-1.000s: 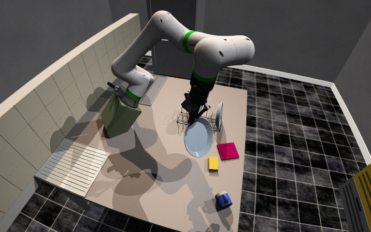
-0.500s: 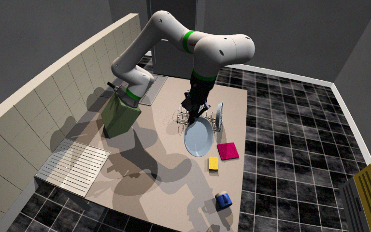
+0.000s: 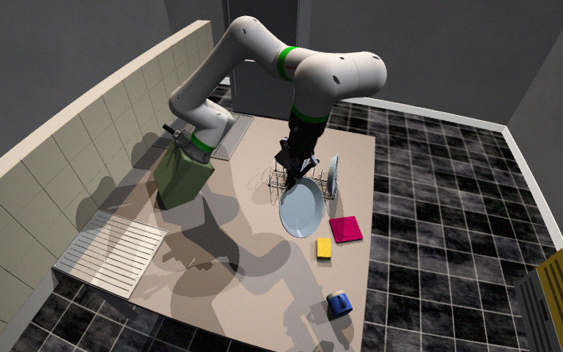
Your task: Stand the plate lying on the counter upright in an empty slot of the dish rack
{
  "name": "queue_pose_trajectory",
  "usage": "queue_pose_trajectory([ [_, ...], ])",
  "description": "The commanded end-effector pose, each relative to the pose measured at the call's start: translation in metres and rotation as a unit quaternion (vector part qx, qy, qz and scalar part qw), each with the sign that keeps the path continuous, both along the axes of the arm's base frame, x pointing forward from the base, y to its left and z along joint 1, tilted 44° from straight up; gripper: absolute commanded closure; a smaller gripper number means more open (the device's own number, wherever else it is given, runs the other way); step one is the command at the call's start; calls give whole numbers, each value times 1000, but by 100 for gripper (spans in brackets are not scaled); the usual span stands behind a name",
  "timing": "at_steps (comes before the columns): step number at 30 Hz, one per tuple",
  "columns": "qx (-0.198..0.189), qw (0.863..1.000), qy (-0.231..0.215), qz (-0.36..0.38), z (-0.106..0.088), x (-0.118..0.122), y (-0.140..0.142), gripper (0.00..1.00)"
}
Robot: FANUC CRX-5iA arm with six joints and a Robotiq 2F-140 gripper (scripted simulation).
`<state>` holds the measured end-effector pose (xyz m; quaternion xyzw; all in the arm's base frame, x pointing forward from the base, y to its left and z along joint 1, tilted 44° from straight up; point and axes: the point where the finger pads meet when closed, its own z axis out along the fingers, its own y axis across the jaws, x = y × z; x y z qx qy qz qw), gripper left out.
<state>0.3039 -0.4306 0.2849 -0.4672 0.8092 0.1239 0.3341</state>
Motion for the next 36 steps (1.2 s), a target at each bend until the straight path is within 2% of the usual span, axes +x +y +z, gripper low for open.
queue_pose_trajectory([
  [1, 0, 1000, 0, -1, 1, -1, 0, 90],
  [12, 10, 1000, 6, -6, 2, -2, 2, 90],
  [25, 47, 998, 26, -24, 6, -5, 11, 90],
  [36, 117, 989, 63, -58, 13, -10, 29, 90],
])
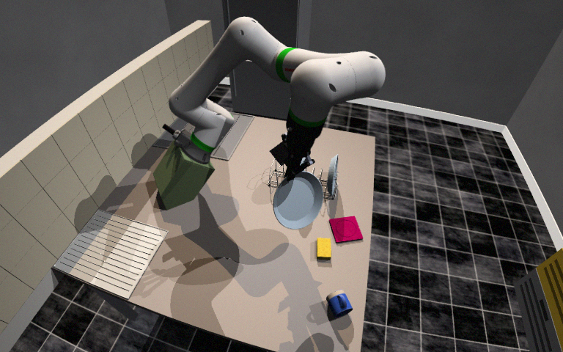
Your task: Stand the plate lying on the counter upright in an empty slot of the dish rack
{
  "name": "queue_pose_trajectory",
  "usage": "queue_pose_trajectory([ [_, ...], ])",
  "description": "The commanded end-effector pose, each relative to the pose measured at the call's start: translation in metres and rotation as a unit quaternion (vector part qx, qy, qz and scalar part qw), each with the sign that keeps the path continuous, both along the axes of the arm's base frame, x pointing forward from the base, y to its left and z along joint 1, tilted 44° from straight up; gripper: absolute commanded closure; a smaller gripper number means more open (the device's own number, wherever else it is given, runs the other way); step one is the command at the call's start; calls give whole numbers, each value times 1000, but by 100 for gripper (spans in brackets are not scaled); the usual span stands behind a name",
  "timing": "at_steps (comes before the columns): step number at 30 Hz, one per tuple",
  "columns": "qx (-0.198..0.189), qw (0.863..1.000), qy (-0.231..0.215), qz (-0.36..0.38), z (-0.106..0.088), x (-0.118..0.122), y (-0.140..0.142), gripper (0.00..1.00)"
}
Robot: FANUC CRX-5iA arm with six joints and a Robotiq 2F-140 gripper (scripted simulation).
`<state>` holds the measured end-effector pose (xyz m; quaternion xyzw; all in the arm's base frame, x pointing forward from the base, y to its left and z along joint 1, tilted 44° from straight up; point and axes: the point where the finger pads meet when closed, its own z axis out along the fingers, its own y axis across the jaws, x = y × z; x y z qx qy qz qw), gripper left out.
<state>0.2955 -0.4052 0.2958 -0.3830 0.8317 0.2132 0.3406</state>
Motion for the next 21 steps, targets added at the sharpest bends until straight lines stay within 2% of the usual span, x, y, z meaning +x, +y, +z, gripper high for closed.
queue_pose_trajectory([
  [1, 24, 1000, 13, -13, 3, -3, 6, 90],
  [4, 50, 998, 27, -26, 6, -5, 12, 90],
  [6, 50, 998, 27, -26, 6, -5, 12, 90],
  [12, 109, 991, 59, -54, 12, -10, 27, 90],
  [17, 165, 979, 89, -82, 18, -14, 41, 90],
  [21, 214, 964, 115, -106, 24, -18, 54, 90],
])
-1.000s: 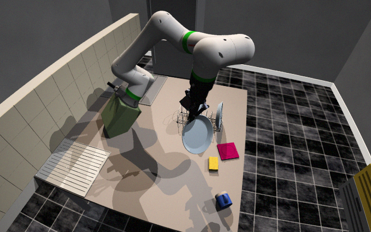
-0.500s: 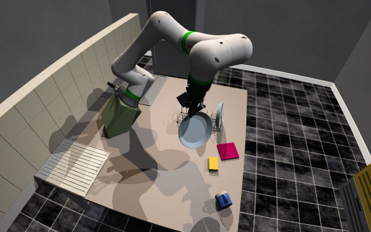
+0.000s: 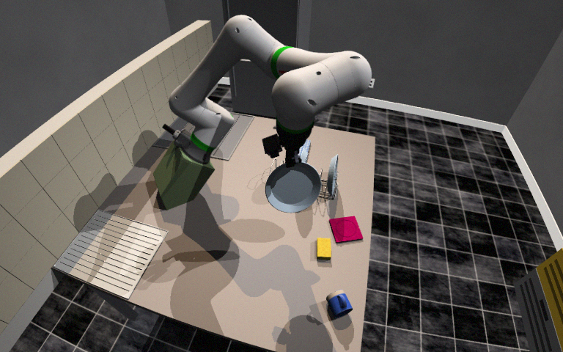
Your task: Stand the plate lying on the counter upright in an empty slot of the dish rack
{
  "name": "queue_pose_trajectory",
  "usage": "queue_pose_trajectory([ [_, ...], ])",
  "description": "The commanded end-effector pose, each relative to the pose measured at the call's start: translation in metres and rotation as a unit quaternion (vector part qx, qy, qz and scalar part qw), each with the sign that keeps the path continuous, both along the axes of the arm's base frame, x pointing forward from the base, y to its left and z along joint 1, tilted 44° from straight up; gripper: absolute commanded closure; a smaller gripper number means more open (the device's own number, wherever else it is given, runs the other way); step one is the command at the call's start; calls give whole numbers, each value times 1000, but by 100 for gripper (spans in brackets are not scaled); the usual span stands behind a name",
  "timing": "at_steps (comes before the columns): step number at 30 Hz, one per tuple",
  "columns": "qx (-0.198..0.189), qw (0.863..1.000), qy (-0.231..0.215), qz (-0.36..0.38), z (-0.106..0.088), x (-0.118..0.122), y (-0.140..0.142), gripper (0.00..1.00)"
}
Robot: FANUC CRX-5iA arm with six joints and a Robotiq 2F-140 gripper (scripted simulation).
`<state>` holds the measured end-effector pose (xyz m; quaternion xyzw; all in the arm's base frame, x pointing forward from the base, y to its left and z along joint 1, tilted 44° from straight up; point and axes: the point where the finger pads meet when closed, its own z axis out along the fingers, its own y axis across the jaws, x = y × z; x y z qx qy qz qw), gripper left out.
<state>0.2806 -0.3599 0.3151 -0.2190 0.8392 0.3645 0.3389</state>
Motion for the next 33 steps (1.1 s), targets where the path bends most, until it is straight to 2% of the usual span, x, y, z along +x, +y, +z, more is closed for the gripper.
queue_pose_trajectory([
  [1, 36, 999, 19, -19, 4, -3, 9, 90],
  [2, 36, 999, 19, -19, 4, -3, 9, 90],
  [8, 119, 989, 64, -60, 13, -10, 30, 90],
  [13, 194, 971, 104, -97, 21, -17, 49, 90],
  [17, 256, 948, 138, -127, 28, -22, 65, 90],
  [19, 256, 948, 138, -127, 28, -22, 65, 90],
  [25, 350, 901, 188, -173, 39, -30, 91, 90],
  [33, 464, 818, 250, -229, 53, -41, 124, 90],
])
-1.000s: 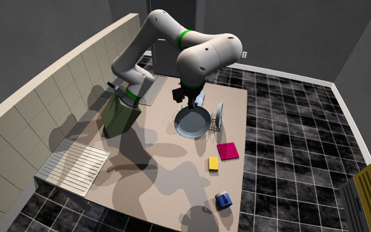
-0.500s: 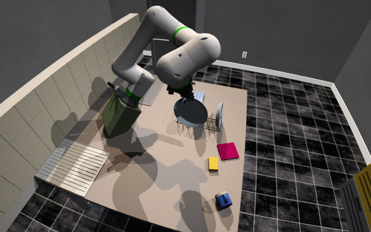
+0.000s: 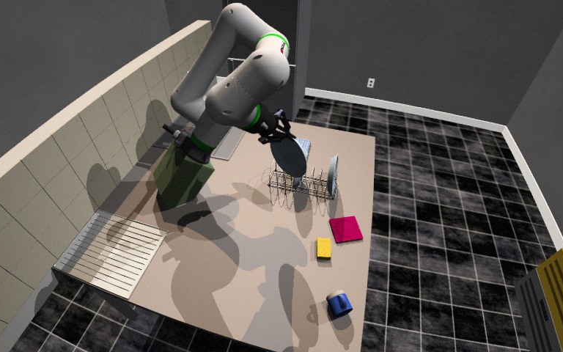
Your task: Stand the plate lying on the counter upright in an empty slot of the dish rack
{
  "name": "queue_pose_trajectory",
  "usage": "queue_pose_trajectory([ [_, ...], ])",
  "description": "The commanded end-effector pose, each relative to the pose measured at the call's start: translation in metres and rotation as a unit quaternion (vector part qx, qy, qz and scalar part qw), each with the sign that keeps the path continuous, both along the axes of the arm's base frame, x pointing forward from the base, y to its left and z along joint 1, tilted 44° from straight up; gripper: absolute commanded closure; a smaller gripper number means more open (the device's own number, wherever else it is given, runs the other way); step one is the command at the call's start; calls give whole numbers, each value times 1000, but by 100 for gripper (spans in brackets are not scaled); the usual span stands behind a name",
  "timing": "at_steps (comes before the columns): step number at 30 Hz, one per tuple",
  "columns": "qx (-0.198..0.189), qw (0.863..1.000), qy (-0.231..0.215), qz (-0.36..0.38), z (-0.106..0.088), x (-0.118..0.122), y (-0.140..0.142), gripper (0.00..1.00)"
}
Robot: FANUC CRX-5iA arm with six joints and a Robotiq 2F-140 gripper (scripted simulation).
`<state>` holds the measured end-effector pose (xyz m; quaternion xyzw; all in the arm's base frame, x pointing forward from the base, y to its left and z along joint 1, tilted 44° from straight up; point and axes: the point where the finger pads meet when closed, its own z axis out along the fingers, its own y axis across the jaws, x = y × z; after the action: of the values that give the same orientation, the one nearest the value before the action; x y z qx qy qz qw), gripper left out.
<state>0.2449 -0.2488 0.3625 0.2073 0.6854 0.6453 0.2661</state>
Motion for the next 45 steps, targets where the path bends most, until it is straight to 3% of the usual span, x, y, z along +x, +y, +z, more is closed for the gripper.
queue_pose_trajectory([
  [1, 68, 996, 39, -38, 8, -6, 17, 90],
  [3, 68, 996, 39, -38, 8, -6, 17, 90],
  [7, 127, 987, 72, -67, 14, -11, 32, 90],
  [18, 258, 946, 143, -130, 28, -22, 66, 90],
  [20, 258, 946, 143, -130, 28, -22, 66, 90],
  [35, 366, 890, 201, -183, 41, -32, 95, 90],
  [37, 366, 890, 201, -183, 41, -32, 95, 90],
  [45, 398, 869, 218, -198, 45, -35, 104, 90],
])
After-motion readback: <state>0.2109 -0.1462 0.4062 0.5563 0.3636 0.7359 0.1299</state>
